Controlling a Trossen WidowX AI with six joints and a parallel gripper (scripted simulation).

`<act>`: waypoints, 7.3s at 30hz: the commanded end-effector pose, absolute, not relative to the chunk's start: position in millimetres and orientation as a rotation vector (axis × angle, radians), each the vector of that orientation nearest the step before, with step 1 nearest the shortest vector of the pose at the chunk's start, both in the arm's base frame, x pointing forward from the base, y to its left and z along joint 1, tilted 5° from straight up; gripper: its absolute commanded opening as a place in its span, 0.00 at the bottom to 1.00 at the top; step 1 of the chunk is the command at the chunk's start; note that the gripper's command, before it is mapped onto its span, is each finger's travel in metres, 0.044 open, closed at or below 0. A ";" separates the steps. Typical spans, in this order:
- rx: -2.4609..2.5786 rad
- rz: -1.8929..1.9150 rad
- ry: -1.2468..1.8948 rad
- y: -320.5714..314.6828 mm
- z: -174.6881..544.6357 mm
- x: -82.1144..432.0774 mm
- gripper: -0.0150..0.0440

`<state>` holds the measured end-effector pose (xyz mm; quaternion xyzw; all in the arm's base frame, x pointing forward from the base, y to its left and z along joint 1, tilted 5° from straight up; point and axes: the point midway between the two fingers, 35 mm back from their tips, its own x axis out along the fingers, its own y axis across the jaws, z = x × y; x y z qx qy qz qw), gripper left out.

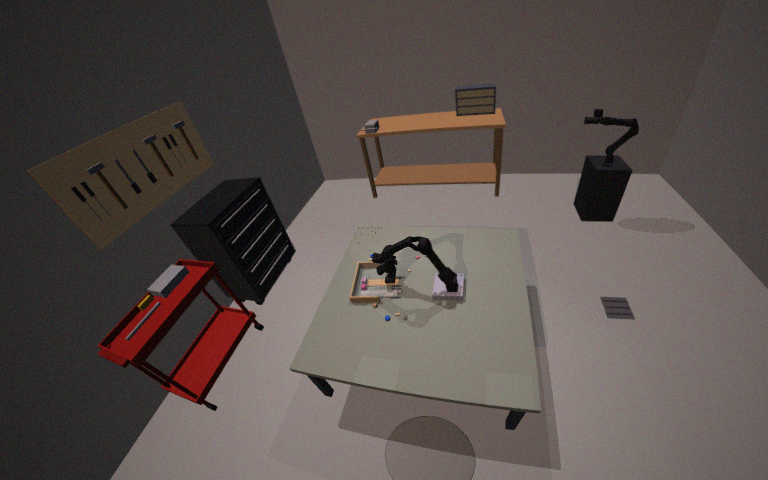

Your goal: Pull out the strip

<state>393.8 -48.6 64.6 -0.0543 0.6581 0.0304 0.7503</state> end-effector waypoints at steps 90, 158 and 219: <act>-0.117 0.076 1.453 -49.2 38.3 390.1 0.25; -0.118 0.075 1.461 -63.3 24.0 303.5 0.25; -0.119 0.074 1.469 -75.3 14.9 225.1 0.25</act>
